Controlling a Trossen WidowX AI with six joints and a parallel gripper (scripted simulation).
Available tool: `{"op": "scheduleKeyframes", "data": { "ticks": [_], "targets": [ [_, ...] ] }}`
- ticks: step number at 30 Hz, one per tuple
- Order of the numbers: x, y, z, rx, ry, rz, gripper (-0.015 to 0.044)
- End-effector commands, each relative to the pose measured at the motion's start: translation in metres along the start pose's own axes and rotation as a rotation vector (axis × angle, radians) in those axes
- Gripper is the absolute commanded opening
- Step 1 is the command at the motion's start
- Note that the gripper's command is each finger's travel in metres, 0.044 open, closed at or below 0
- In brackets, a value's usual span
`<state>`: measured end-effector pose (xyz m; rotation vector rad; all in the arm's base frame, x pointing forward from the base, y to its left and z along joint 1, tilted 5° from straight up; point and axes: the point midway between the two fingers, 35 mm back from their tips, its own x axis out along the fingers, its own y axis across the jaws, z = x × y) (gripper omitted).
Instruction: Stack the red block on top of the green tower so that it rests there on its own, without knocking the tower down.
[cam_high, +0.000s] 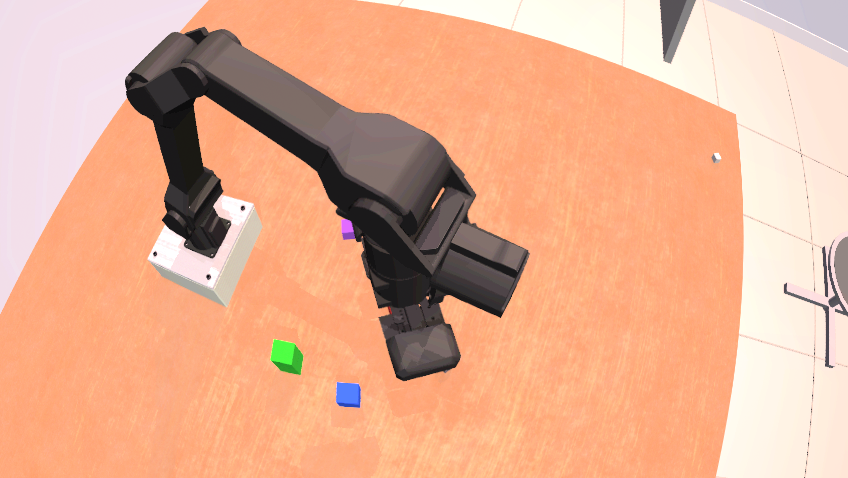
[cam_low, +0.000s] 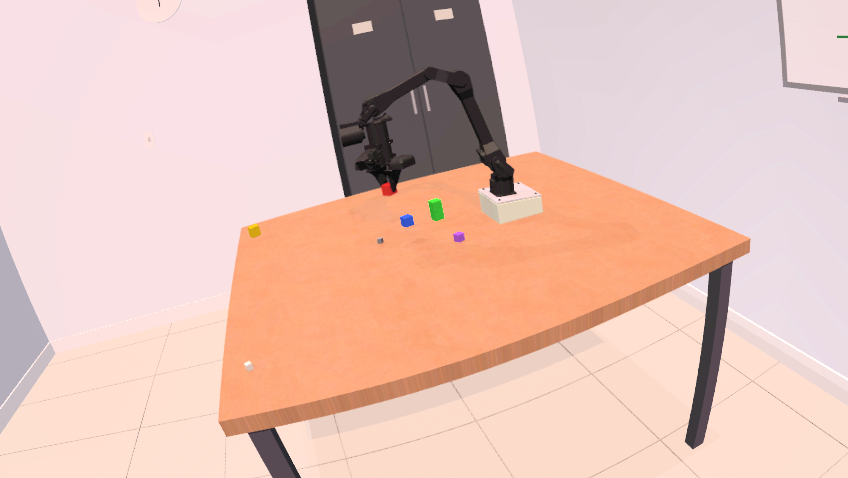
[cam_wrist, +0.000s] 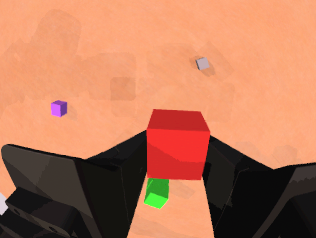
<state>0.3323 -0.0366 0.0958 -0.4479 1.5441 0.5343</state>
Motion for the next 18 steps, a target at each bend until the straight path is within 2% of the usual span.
{"op": "scheduleKeyframes", "data": {
  "ticks": [1, 18],
  "targets": [
    [-0.003, -0.003, -0.024, -0.004, -0.002, -0.012, 0.0],
    [0.006, 0.005, -0.118, -0.003, 0.008, -0.009, 0.0]
  ]
}}
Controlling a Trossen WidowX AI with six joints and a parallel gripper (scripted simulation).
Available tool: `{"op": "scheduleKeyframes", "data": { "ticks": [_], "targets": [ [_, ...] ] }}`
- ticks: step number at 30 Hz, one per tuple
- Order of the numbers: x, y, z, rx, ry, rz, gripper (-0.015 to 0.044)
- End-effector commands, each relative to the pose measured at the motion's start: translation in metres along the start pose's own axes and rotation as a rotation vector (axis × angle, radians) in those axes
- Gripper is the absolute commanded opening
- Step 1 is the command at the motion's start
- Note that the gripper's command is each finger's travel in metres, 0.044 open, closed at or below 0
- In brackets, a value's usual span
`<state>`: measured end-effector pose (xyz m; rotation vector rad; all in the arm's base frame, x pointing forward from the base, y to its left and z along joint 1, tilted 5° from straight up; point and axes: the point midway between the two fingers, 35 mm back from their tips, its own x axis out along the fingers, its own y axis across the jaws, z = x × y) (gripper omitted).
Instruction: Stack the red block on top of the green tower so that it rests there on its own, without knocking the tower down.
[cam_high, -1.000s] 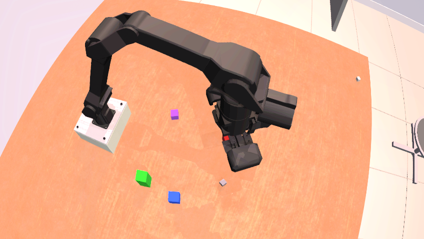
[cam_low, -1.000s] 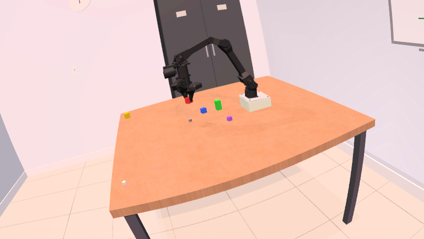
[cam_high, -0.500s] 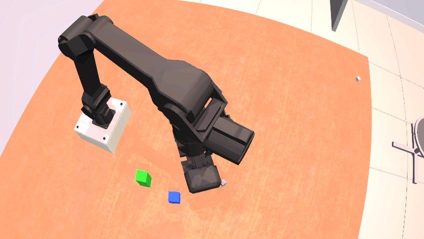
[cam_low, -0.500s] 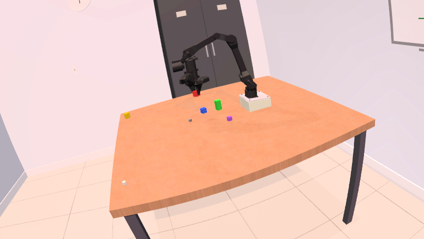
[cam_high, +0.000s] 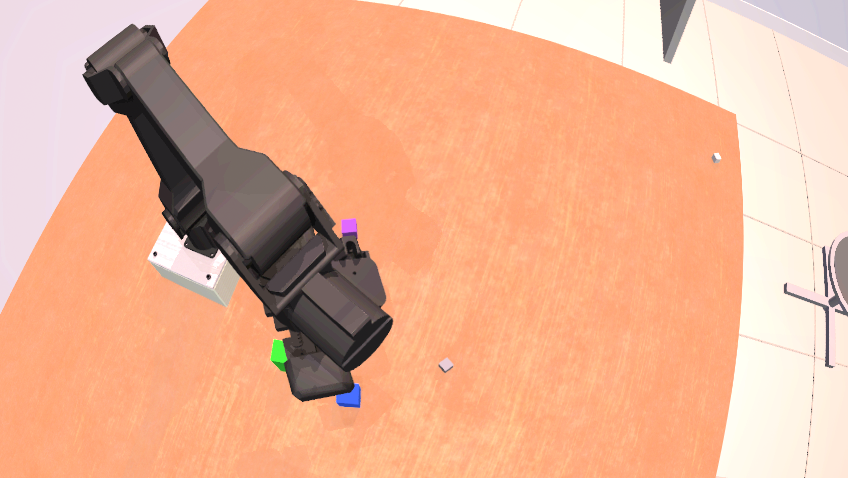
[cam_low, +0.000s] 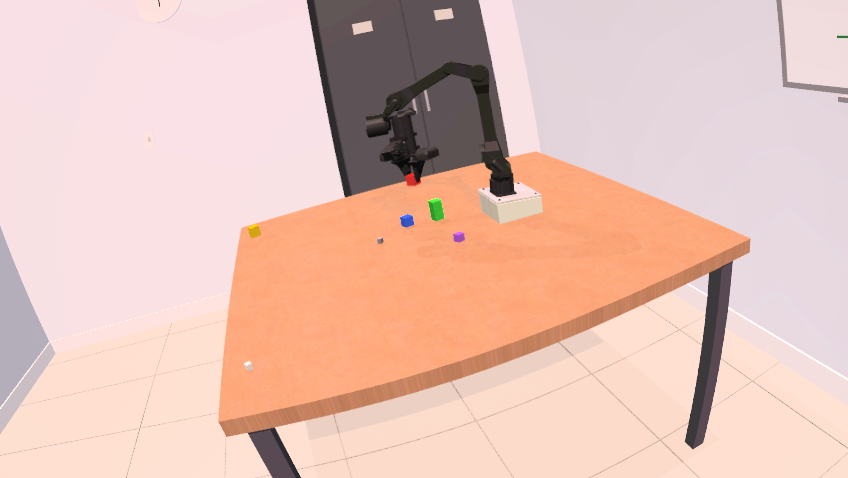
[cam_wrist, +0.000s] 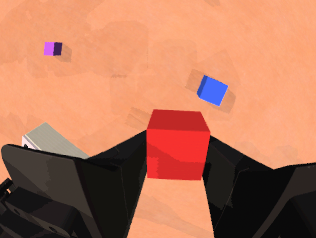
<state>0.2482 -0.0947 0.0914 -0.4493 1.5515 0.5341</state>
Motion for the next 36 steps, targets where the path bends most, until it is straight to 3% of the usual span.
{"op": "scheduleKeyframes", "data": {
  "ticks": [1, 10, 30, 36],
  "targets": [
    [0.002, 0.004, -0.021, -0.003, 0.001, -0.01, 0.0],
    [0.012, 0.018, -0.059, -0.003, 0.005, -0.007, 0.0],
    [0.069, 0.016, -0.057, -0.003, 0.005, -0.006, 0.0],
    [0.07, 0.016, -0.057, -0.003, 0.005, -0.006, 0.0]
  ]
}}
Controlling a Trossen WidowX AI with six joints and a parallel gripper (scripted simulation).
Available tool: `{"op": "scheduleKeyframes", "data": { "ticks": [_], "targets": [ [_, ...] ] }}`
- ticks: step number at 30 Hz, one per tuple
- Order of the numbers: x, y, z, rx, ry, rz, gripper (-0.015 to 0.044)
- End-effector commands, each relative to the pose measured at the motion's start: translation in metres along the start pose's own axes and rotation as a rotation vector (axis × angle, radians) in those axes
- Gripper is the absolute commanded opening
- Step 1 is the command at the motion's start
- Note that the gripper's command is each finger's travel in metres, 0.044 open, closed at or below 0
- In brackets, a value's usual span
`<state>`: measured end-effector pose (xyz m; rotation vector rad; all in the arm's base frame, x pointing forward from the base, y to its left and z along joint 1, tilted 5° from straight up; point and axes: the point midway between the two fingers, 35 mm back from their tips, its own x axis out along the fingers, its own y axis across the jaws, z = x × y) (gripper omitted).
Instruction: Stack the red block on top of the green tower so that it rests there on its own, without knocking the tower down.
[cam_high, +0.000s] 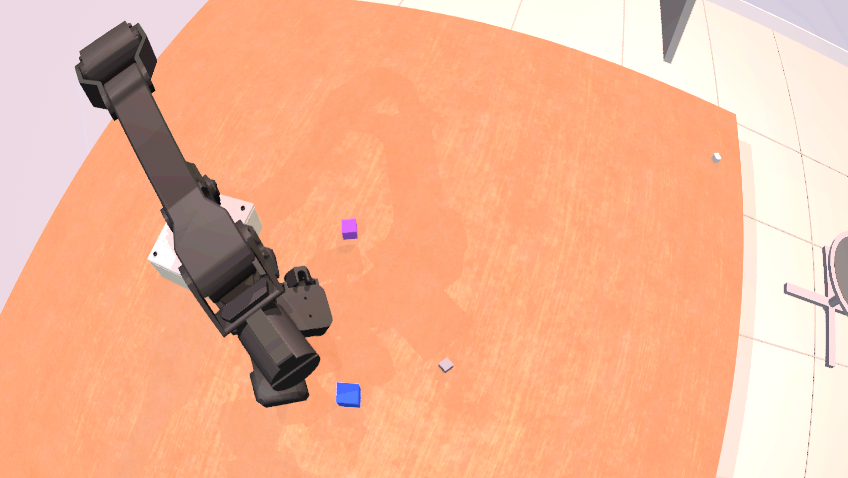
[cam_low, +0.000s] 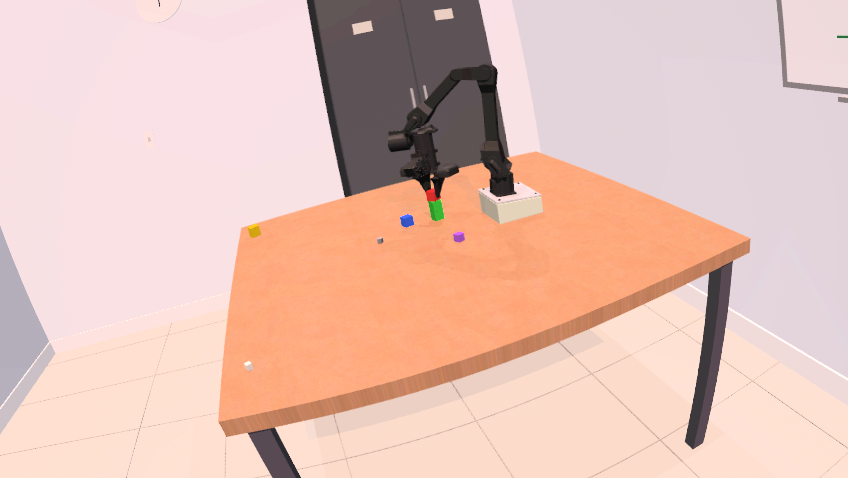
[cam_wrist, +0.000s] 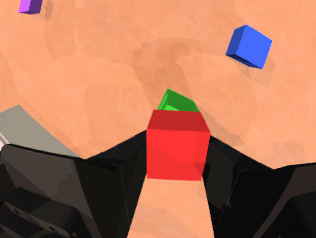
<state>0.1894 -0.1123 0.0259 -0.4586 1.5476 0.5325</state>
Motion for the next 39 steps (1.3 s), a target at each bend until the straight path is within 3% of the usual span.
{"op": "scheduleKeyframes", "data": {
  "ticks": [1, 32, 39],
  "targets": [
    [0.003, -0.0004, -0.0005, 0.002, 0.006, 0.001, 0.0],
    [-0.0002, -0.0008, -0.0005, 0.002, 0.006, 0.001, 0.0],
    [0.0033, -0.0001, 0.0001, 0.0, 0.001, 0.003, 0.0184]
  ]
}}
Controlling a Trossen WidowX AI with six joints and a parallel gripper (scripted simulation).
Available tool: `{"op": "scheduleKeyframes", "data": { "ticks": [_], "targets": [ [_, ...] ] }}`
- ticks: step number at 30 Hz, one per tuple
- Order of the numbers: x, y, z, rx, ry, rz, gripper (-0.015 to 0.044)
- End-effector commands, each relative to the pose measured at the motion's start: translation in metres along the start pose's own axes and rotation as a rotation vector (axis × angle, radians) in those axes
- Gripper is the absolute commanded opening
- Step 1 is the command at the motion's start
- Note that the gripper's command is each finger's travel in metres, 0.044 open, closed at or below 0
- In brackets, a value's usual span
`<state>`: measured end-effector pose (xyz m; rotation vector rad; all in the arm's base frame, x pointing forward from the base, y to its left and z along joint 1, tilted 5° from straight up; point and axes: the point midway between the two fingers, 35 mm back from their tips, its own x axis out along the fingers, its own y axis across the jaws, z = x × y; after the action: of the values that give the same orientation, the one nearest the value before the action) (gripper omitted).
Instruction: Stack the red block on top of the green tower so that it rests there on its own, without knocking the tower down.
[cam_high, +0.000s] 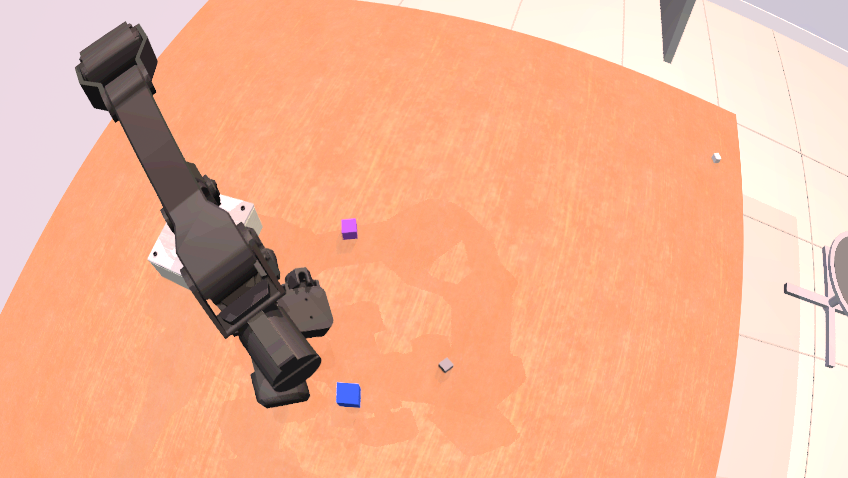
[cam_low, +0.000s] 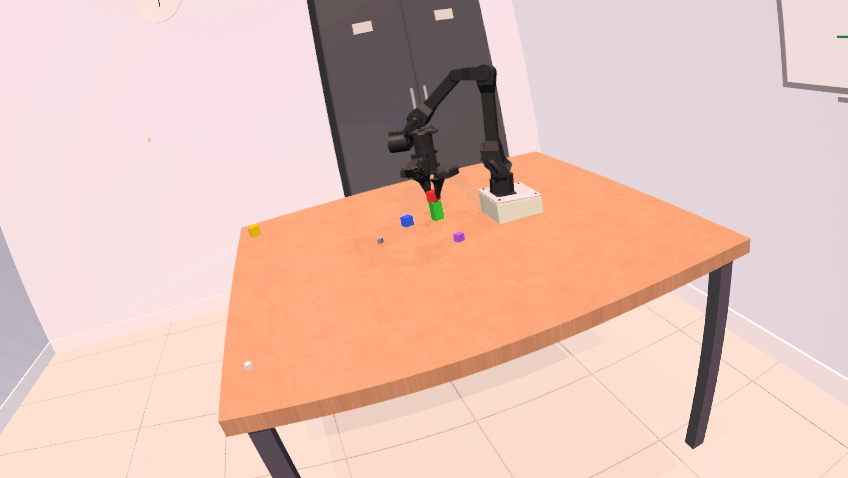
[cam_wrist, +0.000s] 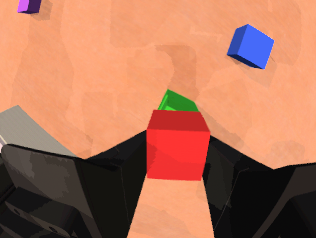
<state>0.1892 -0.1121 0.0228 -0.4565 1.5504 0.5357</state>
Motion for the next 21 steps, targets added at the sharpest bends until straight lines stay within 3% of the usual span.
{"op": "scheduleKeyframes", "data": {
  "ticks": [1, 10, 21],
  "targets": [
    [0.0002, -0.0002, 0.0001, 0.0, -0.001, -0.001, 0.021],
    [0.0002, -0.0002, 0.0001, 0.0, -0.001, -0.001, 0.044],
    [0.0002, -0.0002, 0.0001, 0.0, -0.001, -0.001, 0.044]
  ]
}}
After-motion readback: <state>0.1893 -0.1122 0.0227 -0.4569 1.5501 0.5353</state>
